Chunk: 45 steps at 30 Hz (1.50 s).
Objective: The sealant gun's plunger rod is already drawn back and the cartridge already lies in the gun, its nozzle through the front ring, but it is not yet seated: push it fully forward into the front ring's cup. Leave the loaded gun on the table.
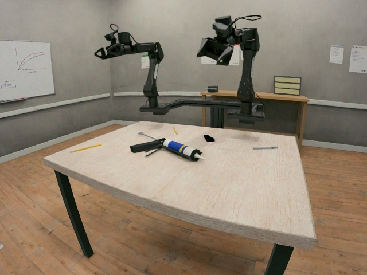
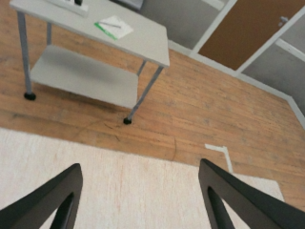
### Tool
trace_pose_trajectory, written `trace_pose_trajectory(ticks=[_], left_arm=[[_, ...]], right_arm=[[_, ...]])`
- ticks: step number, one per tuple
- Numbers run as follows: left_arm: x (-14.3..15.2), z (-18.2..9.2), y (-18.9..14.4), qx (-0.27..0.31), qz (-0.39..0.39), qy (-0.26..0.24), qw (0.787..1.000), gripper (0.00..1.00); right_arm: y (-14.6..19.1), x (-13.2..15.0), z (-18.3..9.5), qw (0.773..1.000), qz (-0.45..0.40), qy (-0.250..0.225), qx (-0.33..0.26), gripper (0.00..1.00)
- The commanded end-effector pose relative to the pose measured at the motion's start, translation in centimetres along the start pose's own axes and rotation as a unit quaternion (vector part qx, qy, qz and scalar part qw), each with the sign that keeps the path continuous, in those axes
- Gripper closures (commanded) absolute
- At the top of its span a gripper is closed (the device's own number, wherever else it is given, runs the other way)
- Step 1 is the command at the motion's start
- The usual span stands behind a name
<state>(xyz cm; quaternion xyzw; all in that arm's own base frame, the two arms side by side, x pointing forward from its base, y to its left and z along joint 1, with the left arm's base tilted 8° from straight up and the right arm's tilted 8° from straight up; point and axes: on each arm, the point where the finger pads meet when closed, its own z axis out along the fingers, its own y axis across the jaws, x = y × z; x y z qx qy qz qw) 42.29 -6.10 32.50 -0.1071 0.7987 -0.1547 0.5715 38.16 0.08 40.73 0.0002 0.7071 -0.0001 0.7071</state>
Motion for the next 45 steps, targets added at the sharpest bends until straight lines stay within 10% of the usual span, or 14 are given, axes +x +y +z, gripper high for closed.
trace_pose_trajectory(ticks=[1,14,45], left_arm=[[-2.0,-1.4,-0.2,0.022,0.054,-0.042,0.997,0.29],[-8.7,-7.7,1.8,-0.015,0.204,-0.178,0.962,0.29],[-8.5,-7.4,2.0,-0.030,0.181,-0.163,0.969,0.29]], right_arm=[[0.2,-2.6,-1.2,0.999,-0.004,-0.036,-0.002,0.00],[0.1,-2.3,-1.2,0.999,-0.004,-0.034,0.000,0.00],[0.0,-2.7,-1.2,0.999,-0.004,-0.038,0.000,0.00]])
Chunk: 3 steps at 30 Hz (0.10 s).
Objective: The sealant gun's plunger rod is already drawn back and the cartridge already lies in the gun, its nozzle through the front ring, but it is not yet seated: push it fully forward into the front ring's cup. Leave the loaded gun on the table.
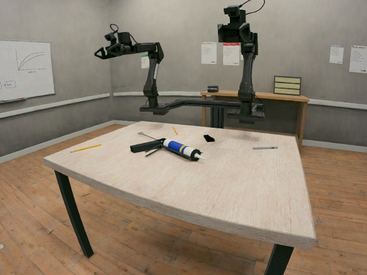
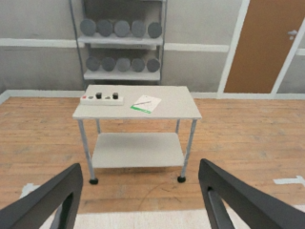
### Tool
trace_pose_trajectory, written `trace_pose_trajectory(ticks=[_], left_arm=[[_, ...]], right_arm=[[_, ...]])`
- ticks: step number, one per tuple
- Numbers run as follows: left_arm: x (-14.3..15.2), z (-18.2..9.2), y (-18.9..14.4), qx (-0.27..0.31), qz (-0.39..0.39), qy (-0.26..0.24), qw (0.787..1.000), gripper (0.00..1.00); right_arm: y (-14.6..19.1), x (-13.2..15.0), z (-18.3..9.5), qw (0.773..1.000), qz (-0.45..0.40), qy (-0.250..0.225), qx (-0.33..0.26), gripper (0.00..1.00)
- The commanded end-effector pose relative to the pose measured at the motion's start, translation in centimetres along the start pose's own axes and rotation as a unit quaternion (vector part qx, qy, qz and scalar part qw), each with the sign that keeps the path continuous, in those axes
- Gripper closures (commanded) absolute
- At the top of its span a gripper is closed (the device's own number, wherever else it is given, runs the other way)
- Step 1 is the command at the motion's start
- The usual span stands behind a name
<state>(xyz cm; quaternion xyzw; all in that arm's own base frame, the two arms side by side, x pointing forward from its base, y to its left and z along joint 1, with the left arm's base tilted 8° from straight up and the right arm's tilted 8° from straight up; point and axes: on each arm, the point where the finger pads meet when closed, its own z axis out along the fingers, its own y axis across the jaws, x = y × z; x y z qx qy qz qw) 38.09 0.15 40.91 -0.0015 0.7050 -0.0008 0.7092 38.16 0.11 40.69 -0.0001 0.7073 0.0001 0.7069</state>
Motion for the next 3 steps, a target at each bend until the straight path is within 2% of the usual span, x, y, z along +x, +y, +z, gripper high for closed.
trace_pose_trajectory(ticks=[1,3], left_arm=[[-0.36,0.08,-0.32,0.000,-0.002,0.003,1.000,0.29],[-0.33,0.09,-0.02,-0.004,-0.002,0.004,1.000,0.29]], right_arm=[[-0.05,-2.81,-1.25,0.999,-0.004,-0.039,0.001,0.00],[-0.05,-2.81,-1.25,0.999,-0.004,-0.039,0.001,0.00]])
